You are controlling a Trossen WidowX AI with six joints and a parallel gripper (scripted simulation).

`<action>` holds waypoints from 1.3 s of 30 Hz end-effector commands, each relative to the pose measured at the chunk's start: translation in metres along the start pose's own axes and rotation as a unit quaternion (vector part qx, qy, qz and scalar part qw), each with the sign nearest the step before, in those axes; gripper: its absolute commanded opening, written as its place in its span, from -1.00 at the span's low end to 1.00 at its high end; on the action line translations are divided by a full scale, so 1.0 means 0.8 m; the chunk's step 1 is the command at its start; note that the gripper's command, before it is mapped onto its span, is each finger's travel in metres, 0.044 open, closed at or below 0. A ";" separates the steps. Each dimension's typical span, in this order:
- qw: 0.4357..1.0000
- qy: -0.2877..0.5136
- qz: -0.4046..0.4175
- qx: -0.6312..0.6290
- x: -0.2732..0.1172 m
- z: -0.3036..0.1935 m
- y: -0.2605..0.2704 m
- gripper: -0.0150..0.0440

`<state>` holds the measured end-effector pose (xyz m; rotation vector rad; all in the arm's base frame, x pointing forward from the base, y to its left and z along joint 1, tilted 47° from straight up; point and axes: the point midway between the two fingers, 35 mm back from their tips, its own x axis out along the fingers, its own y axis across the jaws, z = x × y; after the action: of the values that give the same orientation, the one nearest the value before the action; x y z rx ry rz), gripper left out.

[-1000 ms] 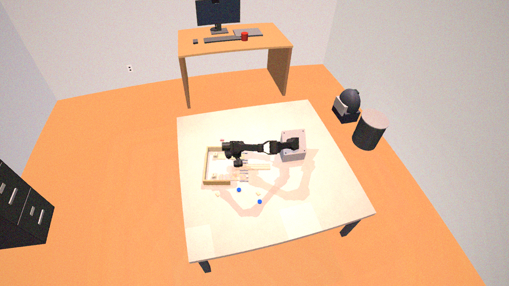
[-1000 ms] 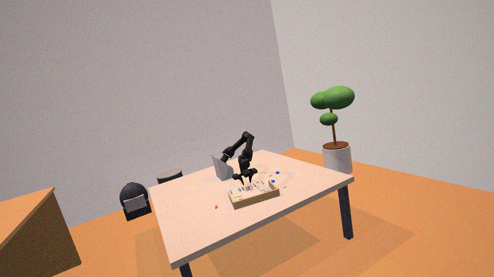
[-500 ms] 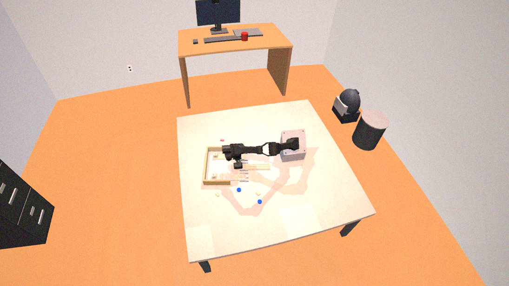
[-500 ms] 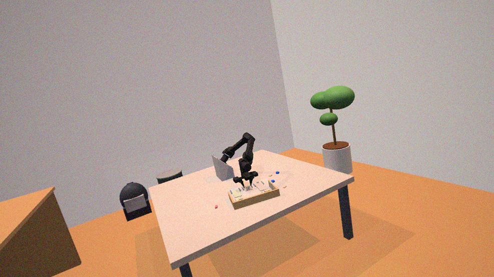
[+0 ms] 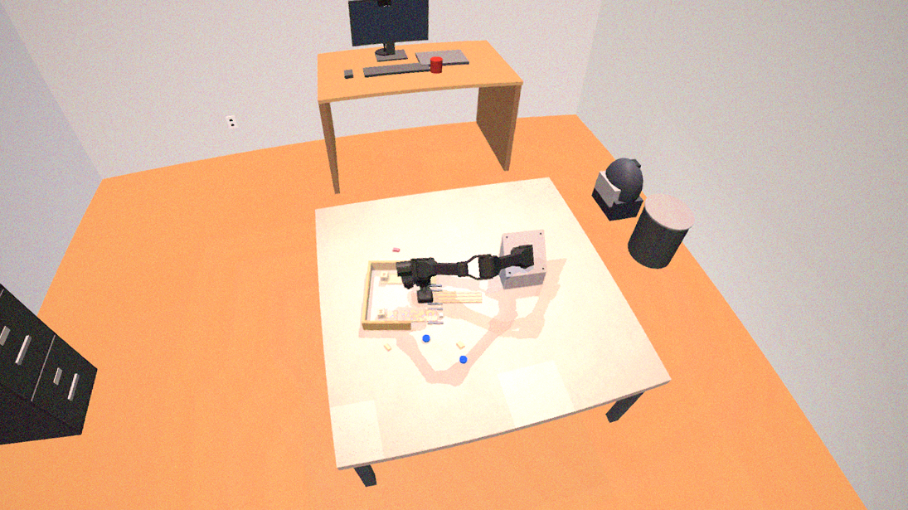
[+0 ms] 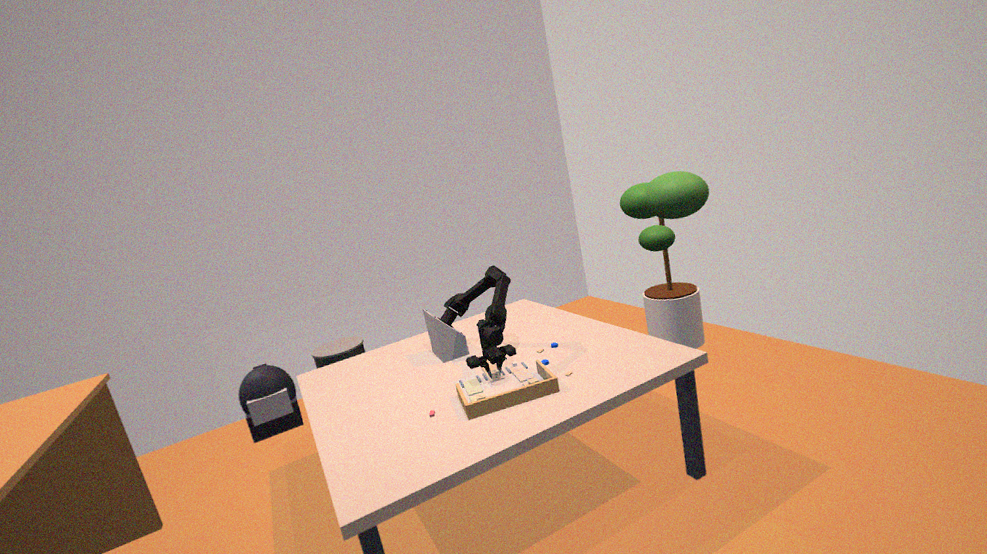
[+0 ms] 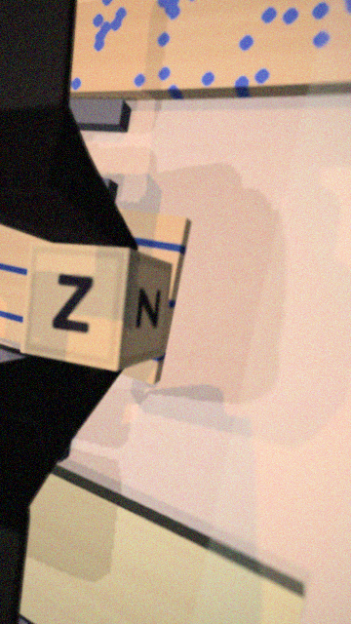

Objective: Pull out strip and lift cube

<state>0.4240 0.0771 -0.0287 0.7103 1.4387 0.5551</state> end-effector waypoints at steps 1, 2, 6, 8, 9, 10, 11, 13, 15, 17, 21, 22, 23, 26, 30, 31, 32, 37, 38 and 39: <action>1.000 -0.001 0.000 0.000 -0.001 0.001 0.000 -0.11; 1.000 -0.001 0.000 0.000 -0.001 0.001 0.000 -0.14; 1.000 -0.001 0.000 0.000 -0.002 0.000 0.000 -0.43; 1.000 -0.001 0.000 0.000 -0.007 -0.006 -0.002 -0.49; 1.000 -0.001 0.000 0.001 -0.010 -0.010 -0.003 -0.49; 1.000 -0.001 0.000 0.001 -0.014 -0.014 -0.004 -0.49; 1.000 -0.001 0.000 0.001 -0.018 -0.019 -0.005 -0.49; 1.000 -0.001 0.000 0.002 -0.025 -0.028 -0.006 -0.49; 1.000 0.000 0.000 0.002 -0.031 -0.037 -0.008 -0.49; 1.000 0.000 0.000 0.003 -0.038 -0.047 -0.010 -0.49; 1.000 0.000 0.000 0.004 -0.050 -0.067 -0.013 -0.49; 1.000 0.000 0.000 0.004 -0.052 -0.071 -0.013 -0.49; 1.000 0.000 0.001 0.004 -0.054 -0.074 -0.013 -0.49; 1.000 0.000 0.001 0.004 -0.054 -0.075 -0.014 -0.49; 1.000 0.000 0.000 0.005 -0.054 -0.090 -0.016 -0.49; 1.000 0.000 0.000 0.005 -0.054 -0.094 -0.017 -0.49; 1.000 0.000 0.000 0.005 -0.054 -0.099 -0.018 -0.49; 1.000 0.001 0.000 0.005 -0.054 -0.121 -0.022 -0.49; 1.000 0.001 0.000 0.005 -0.054 -0.126 -0.022 -0.49; 1.000 0.001 0.000 0.005 -0.054 -0.131 -0.023 -0.49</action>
<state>0.3262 0.0463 -0.0108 0.7214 1.4488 0.5534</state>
